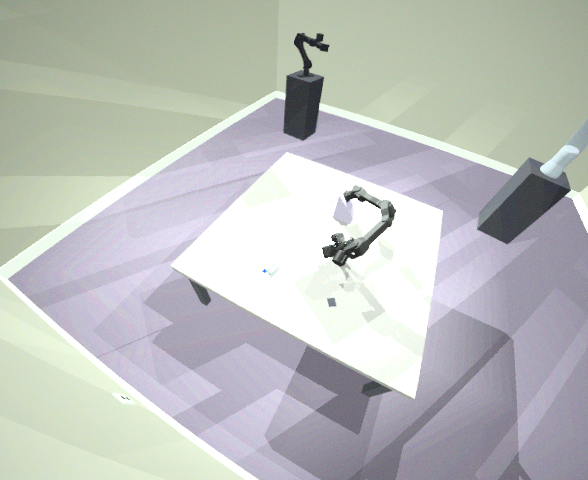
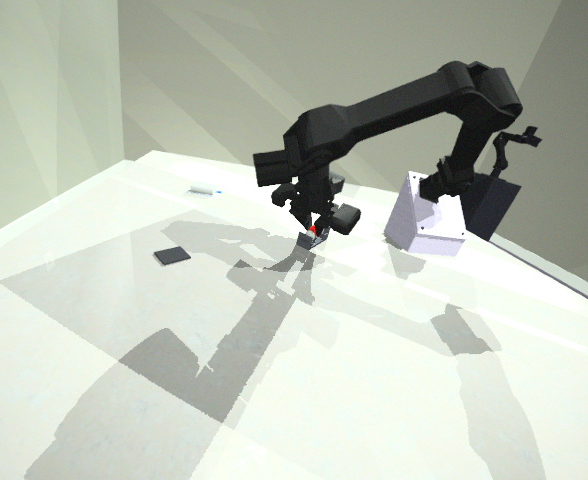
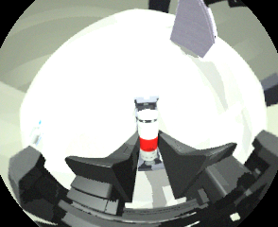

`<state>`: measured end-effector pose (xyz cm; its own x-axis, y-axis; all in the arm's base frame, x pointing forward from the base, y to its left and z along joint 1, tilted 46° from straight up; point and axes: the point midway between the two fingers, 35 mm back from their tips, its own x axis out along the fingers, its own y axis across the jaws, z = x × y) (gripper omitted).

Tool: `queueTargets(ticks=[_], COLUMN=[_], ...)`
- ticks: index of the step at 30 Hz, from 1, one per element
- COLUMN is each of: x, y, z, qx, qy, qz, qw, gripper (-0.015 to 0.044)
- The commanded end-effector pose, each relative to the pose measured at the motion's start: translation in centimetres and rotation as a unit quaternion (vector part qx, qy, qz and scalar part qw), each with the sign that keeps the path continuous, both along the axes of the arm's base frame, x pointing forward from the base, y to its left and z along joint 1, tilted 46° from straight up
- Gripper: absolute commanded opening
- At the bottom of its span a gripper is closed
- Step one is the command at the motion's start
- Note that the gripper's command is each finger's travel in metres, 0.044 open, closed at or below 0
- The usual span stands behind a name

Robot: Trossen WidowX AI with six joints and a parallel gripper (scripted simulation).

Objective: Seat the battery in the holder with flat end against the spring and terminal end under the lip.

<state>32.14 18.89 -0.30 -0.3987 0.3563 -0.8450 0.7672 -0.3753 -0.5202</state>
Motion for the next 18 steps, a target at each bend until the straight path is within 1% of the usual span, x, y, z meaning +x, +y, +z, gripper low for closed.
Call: queueTargets(ticks=[1, 18], x=[0.38, 0.4], y=[0.36, 0.37], z=[-0.06, -0.59], qx=[0.014, 0.047], qy=[-0.01, -0.029], qz=[-0.009, -0.035], qw=[1.0, 0.998], gripper=[0.0077, 0.0077])
